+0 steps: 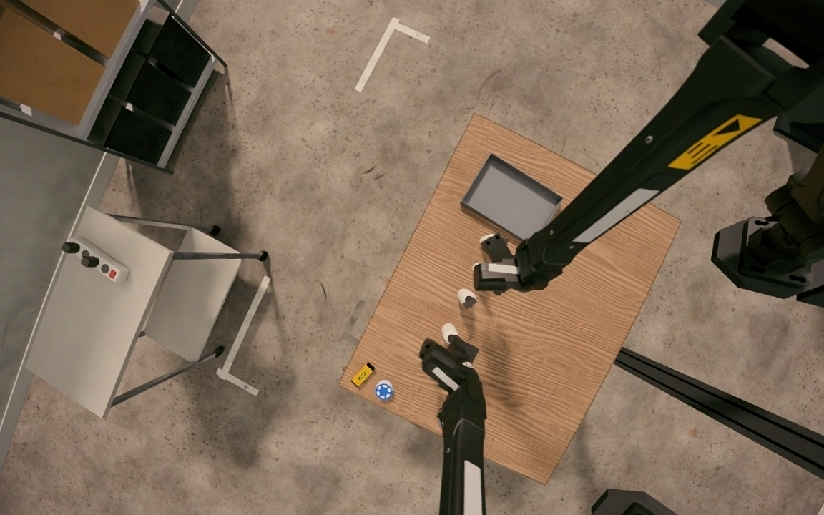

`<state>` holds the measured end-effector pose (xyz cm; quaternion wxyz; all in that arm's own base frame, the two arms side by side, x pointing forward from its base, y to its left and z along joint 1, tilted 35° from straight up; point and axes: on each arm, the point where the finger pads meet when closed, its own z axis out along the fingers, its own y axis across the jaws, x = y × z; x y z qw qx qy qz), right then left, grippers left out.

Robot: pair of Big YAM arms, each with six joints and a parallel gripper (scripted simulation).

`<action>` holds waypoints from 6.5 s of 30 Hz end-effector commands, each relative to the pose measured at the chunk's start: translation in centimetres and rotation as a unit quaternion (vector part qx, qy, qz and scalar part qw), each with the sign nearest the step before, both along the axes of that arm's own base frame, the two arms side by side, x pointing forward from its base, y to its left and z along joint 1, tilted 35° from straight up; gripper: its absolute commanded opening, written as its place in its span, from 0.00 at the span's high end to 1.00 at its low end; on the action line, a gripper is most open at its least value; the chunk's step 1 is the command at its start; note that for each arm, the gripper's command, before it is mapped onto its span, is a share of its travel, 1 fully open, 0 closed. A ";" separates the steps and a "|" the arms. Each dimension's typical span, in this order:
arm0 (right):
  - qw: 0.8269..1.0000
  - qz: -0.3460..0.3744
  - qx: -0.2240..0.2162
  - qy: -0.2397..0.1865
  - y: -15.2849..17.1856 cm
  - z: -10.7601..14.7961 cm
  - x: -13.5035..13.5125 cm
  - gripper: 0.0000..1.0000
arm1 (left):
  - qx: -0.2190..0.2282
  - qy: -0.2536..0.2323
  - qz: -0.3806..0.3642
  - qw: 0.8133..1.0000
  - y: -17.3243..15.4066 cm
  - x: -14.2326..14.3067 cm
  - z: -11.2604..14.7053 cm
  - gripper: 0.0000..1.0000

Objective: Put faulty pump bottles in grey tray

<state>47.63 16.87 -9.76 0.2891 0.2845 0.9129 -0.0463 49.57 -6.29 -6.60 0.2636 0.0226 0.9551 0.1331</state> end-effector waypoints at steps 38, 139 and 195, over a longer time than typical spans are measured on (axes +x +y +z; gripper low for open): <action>1.000 -0.003 0.006 -0.009 -1.1 -3.8 4.2 0.49 | -0.002 -0.002 -0.006 1.000 -1.5 -2.1 2.8 1.00; 1.000 0.003 0.002 -0.014 -19.7 -0.4 -7.5 0.78 | 0.000 -0.002 -0.004 1.000 -3.0 -5.4 7.8 1.00; 1.000 -0.005 0.005 -0.008 -21.3 -5.1 -4.7 0.78 | 0.000 -0.002 -0.004 1.000 -3.0 -5.4 7.8 1.00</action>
